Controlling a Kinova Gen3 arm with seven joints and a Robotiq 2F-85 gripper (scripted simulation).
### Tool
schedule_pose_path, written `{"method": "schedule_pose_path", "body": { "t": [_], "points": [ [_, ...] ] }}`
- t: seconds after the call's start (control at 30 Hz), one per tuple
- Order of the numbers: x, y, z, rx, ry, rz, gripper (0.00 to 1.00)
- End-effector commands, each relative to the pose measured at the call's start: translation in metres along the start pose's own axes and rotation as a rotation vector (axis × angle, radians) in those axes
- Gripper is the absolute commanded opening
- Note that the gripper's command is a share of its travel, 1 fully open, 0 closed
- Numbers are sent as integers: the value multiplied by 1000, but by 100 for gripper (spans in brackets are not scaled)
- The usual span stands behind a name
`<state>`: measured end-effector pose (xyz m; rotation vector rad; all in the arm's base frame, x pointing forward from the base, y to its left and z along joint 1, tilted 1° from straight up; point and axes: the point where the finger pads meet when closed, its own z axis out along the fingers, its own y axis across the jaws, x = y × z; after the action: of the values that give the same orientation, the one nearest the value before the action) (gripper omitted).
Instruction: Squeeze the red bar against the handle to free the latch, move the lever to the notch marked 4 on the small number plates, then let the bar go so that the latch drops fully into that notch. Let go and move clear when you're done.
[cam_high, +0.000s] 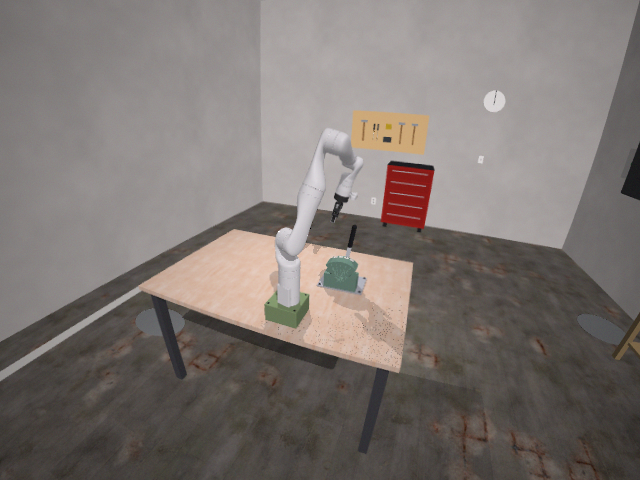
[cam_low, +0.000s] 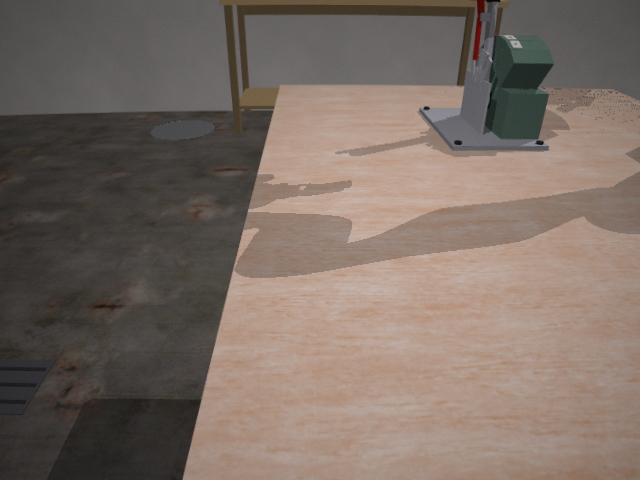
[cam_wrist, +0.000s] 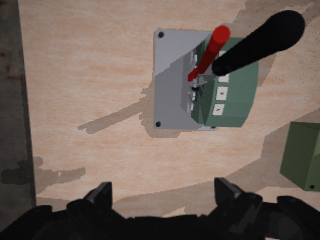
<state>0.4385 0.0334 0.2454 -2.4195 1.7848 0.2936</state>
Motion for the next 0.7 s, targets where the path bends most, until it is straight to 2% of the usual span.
{"method": "schedule_pose_path", "body": {
  "t": [0.0, 0.03, 0.07, 0.27, 0.43, 0.67],
  "points": [
    [18, 6, -32, 51, 38, 22, 100],
    [35, 17, -48, 48, 65, 26, 100],
    [44, 25, -54, 46, 90, 31, 100],
    [81, 60, -82, 30, 194, 56, 100],
    [94, 74, -93, 23, 231, 67, 100],
    [96, 77, -95, 21, 239, 69, 100]
  ]
}}
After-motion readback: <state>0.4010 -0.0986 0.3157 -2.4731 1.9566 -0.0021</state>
